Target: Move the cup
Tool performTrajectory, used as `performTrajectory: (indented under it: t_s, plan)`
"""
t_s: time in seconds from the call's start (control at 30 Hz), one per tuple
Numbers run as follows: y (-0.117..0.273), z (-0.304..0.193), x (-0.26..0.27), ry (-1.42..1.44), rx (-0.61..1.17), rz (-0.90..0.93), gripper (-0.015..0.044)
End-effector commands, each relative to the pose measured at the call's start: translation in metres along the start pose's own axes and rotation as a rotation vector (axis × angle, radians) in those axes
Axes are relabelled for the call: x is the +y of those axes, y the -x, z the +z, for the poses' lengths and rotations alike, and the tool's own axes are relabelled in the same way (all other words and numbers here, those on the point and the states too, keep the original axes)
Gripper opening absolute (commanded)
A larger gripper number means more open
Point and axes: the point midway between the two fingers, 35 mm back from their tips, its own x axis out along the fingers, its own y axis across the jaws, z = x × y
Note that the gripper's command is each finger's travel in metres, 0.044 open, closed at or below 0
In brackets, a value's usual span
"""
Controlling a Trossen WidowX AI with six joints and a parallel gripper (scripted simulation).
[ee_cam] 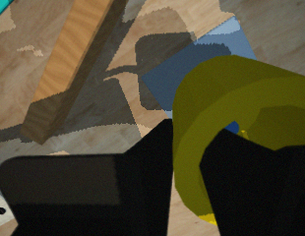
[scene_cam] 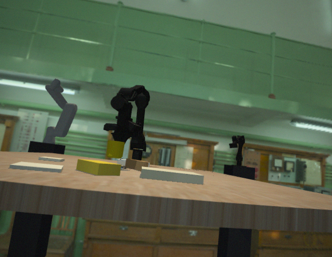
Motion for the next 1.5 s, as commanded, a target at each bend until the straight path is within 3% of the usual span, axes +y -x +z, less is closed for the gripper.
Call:
performTrajectory:
  t_s: [0.0, 0.23, 0.87, 1.47]
  plan:
    - [0.015, 0.0, 0.0, 0.001, 0.003, -0.005, 0.0]
    - [0.03, 0.001, 0.0, 0.002, 0.004, -0.005, 0.0]
    - [0.026, 0.003, 0.001, 0.004, -0.001, -0.004, 0.0]
    - [0.027, 0.029, 0.034, 0.002, 0.001, -0.002, 0.0]
